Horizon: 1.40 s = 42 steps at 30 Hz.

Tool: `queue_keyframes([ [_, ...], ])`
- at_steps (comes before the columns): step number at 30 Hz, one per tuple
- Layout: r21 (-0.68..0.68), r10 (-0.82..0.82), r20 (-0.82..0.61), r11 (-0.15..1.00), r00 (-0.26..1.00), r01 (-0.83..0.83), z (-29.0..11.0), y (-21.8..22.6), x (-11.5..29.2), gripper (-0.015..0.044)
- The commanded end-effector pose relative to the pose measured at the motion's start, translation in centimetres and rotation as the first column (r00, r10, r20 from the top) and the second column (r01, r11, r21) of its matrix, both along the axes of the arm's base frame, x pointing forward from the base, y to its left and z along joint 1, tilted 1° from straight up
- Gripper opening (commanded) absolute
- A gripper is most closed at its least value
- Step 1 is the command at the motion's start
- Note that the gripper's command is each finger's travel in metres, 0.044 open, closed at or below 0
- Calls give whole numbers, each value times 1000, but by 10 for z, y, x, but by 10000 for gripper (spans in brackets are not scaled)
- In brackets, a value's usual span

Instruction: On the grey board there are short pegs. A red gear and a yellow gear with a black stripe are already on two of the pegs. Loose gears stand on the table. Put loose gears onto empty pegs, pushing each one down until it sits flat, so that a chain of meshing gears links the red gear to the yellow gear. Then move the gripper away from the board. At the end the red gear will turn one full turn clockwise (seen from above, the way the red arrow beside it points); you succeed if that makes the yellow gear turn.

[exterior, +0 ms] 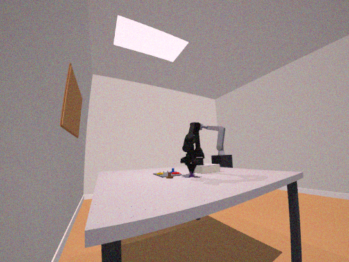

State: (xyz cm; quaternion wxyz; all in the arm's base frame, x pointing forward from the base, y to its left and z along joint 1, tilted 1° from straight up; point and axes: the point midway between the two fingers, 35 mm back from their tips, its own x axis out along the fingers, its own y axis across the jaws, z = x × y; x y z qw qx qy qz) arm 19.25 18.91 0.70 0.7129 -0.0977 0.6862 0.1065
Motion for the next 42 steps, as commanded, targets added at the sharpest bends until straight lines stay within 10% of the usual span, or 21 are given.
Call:
queue_keyframes([
  [1, 1, -5, -1, 1000, 1000, 5, 0, 0, 0, 59],
  [42, 17, 0, -3, 1000, 1000, 0, 86, 8, 5, 0],
])
